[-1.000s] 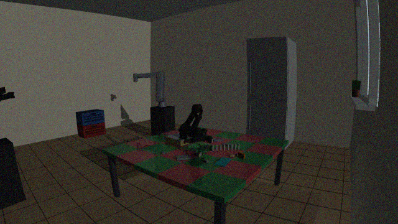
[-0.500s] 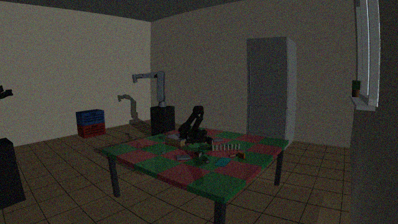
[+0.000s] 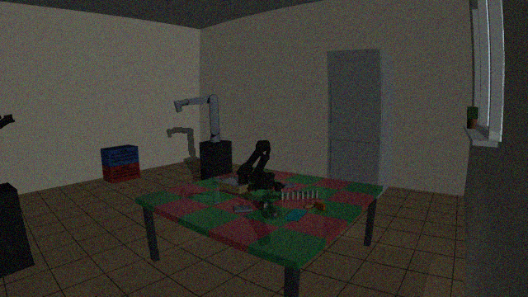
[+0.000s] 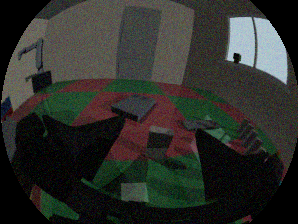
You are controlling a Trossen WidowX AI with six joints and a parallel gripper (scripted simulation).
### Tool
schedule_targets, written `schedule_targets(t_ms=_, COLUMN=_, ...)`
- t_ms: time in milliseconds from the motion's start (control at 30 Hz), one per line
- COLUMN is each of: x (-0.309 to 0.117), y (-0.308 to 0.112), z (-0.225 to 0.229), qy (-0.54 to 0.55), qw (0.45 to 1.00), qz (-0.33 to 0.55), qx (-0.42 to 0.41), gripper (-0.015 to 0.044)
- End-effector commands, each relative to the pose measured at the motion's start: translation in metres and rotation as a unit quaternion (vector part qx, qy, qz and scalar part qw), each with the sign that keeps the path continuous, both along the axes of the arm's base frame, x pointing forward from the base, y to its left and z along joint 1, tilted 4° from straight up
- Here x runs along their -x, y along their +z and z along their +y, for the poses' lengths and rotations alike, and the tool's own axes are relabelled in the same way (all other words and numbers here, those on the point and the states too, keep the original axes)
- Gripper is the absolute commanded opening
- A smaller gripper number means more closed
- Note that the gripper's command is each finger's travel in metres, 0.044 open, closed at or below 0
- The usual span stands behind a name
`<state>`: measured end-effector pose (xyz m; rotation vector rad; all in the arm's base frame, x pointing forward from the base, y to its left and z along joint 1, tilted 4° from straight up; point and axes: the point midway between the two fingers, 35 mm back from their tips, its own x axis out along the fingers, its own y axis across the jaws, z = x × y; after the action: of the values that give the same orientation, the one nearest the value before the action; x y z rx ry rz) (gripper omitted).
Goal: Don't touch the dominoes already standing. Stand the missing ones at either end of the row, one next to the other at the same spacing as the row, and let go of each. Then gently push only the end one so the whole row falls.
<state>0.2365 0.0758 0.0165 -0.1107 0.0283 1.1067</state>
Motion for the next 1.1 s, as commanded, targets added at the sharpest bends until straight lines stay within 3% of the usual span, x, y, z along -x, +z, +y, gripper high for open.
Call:
schedule_targets(t_ms=0, x=-0.001, y=0.002, z=-0.001, qy=-0.001, qw=1.000, qz=-0.002, qx=0.002, gripper=0.0440)
schedule_targets(t_ms=333, x=0.001, y=0.047, z=-0.002, qy=0.000, qw=1.000, qz=-0.001, qx=0.000, gripper=0.0440)
schedule_targets(t_ms=533, x=-0.019, y=0.045, z=-0.005, qy=-0.023, qw=0.999, qz=0.031, qx=0.015, gripper=0.0440)
schedule_targets(t_ms=667, x=-0.055, y=0.039, z=-0.009, qy=-0.066, qw=0.993, qz=0.089, qx=0.049, gripper=0.0440)
schedule_targets(t_ms=900, x=-0.080, y=0.033, z=0.007, qy=-0.087, qw=0.977, qz=0.158, qx=0.113, gripper=0.0440)
schedule_targets(t_ms=1067, x=-0.084, y=0.029, z=0.025, qy=-0.095, qw=0.937, qz=0.239, qx=0.236, gripper=0.0440)
